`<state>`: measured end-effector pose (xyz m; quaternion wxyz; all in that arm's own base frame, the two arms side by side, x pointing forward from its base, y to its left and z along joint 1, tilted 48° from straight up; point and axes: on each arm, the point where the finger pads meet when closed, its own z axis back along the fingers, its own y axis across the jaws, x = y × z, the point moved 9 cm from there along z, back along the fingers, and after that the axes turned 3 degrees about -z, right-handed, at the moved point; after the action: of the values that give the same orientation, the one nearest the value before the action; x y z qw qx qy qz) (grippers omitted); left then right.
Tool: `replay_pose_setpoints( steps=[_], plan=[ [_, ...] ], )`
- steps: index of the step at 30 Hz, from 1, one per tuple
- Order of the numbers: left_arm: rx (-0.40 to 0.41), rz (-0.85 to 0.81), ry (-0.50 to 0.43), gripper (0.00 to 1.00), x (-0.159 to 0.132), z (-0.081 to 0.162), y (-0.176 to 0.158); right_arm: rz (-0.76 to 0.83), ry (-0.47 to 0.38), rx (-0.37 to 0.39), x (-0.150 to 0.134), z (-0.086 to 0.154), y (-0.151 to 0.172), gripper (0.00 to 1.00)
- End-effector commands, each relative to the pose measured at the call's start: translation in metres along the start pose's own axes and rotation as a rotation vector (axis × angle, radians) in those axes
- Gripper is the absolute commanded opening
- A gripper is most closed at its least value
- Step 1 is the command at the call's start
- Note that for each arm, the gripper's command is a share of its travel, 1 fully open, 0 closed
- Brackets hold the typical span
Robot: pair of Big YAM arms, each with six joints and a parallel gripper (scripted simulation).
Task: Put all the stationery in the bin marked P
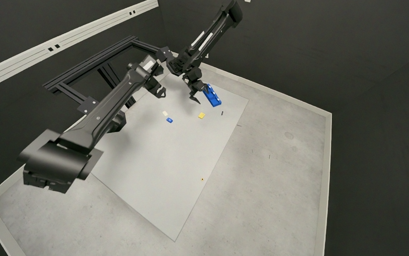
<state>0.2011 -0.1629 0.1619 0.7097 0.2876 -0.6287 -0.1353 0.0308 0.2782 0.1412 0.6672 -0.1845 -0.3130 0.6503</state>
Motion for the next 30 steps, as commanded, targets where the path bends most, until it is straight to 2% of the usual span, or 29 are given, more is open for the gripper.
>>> replay_pose_setpoints(
  steps=[1, 5, 7, 14, 22, 24, 30],
  plan=[
    [-0.001, 0.004, -0.002, 1.00, 0.001, 0.000, 0.000, -0.103, -0.061, 0.013, 0.024, 0.030, -0.020, 1.00],
    [-0.001, 0.004, -0.002, 1.00, 0.001, 0.000, 0.000, -0.174, -0.090, 0.031, 0.026, 0.053, -0.039, 1.00],
    [-0.001, 0.004, -0.002, 1.00, 0.001, 0.000, 0.000, -0.174, -0.090, 0.031, 0.026, 0.053, -0.039, 1.00],
    [-0.001, 0.004, -0.002, 1.00, 0.001, 0.000, 0.000, -0.307, -0.145, 0.069, 0.022, 0.095, -0.076, 1.00],
    [-0.001, 0.004, -0.002, 1.00, 0.001, 0.000, 0.000, -0.457, -0.205, 0.119, 0.002, 0.143, -0.118, 1.00],
    [-0.001, 0.004, -0.002, 1.00, 0.001, 0.000, 0.000, -0.457, -0.205, 0.119, 0.002, 0.143, -0.118, 1.00],
    [-0.001, 0.004, -0.002, 1.00, 0.001, 0.000, 0.000, -0.558, -0.246, 0.156, -0.021, 0.174, -0.146, 1.00]
  ],
)
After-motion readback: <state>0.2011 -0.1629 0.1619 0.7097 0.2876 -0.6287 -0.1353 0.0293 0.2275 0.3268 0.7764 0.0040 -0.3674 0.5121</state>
